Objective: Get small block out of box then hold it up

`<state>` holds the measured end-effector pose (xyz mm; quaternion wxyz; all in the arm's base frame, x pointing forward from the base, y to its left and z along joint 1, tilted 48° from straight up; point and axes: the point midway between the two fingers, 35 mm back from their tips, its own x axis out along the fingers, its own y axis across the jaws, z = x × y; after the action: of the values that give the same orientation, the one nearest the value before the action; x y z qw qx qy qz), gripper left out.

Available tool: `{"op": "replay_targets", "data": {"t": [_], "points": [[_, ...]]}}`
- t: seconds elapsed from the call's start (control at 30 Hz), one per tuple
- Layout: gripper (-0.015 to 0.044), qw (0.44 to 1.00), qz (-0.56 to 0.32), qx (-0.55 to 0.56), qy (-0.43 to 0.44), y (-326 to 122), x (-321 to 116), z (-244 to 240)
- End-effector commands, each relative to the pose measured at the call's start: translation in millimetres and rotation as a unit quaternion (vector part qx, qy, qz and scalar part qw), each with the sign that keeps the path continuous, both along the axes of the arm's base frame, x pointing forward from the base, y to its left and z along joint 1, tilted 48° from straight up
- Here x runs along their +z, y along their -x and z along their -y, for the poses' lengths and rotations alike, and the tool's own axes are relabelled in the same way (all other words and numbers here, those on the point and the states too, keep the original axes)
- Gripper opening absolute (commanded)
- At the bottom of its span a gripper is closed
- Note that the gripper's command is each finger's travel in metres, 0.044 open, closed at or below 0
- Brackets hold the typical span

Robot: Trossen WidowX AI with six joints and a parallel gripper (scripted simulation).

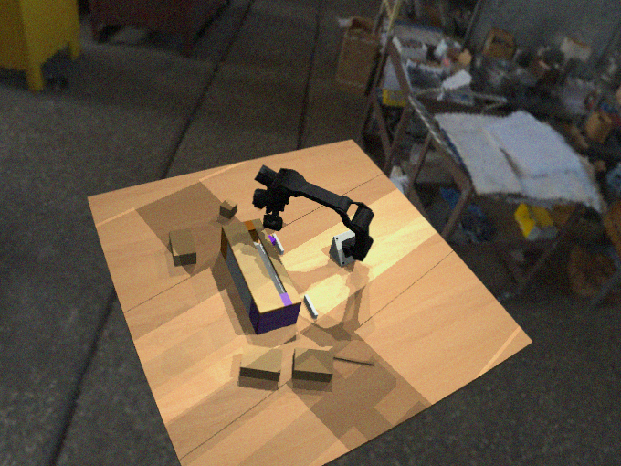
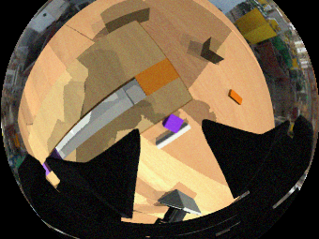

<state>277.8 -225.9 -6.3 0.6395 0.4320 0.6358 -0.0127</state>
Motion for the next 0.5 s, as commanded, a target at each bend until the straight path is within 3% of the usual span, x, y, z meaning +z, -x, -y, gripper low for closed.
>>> {"op": "replay_targets", "data": {"t": [0.0, 0.47], "points": [[0.0285, 0.893, -0.217, -0.37, -0.137, 14.6, -11.4, 0.2], [0.0285, 0.635, -0.39, -0.62, -0.245, 24.3, -15.4, 6.8]]}}
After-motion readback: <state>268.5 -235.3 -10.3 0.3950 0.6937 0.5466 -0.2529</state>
